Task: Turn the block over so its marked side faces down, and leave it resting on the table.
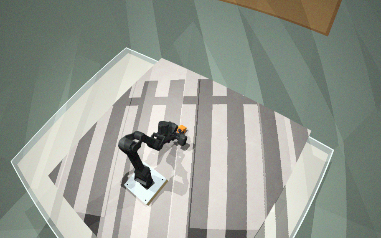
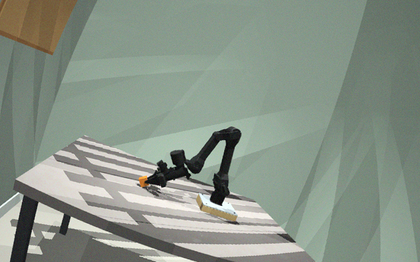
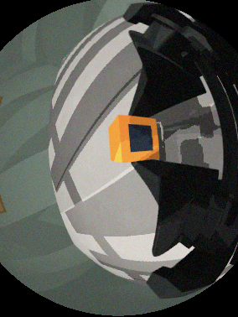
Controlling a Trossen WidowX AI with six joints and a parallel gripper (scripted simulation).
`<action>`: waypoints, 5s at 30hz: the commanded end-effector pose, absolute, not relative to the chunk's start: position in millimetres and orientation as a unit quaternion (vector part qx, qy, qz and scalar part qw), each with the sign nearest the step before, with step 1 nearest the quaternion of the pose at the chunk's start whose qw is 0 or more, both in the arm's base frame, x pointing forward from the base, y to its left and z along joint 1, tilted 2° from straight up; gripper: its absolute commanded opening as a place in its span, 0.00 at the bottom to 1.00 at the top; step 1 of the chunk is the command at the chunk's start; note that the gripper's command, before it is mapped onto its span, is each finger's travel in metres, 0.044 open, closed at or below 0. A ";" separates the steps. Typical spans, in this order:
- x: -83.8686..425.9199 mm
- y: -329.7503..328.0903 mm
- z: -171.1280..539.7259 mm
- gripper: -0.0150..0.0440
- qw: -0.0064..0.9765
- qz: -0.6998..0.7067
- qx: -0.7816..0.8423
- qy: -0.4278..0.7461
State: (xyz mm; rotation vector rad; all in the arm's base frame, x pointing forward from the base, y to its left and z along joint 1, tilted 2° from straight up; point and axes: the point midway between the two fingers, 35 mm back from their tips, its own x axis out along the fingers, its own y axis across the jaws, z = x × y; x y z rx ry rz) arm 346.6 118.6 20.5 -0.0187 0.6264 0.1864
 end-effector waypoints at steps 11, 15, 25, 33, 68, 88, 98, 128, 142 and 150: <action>331.5 113.1 19.1 0.25 0.966 0.090 -0.004 0.244; 331.1 112.9 21.2 0.25 0.968 0.090 -0.003 0.235; 331.1 112.9 21.2 0.25 0.968 0.090 -0.003 0.235; 331.1 112.9 21.2 0.57 0.968 0.090 -0.003 0.235; 331.1 112.9 21.2 1.00 0.968 0.090 -0.003 0.235; 335.5 115.8 56.8 1.00 0.910 0.090 -0.022 0.405; 311.0 106.6 89.9 1.00 0.875 0.086 -0.025 0.476; 348.4 113.4 113.1 1.00 0.716 0.076 -0.048 0.692; 349.0 115.6 64.2 1.00 0.716 0.076 -0.048 0.692; 349.3 115.9 57.3 1.00 0.716 0.076 -0.048 0.692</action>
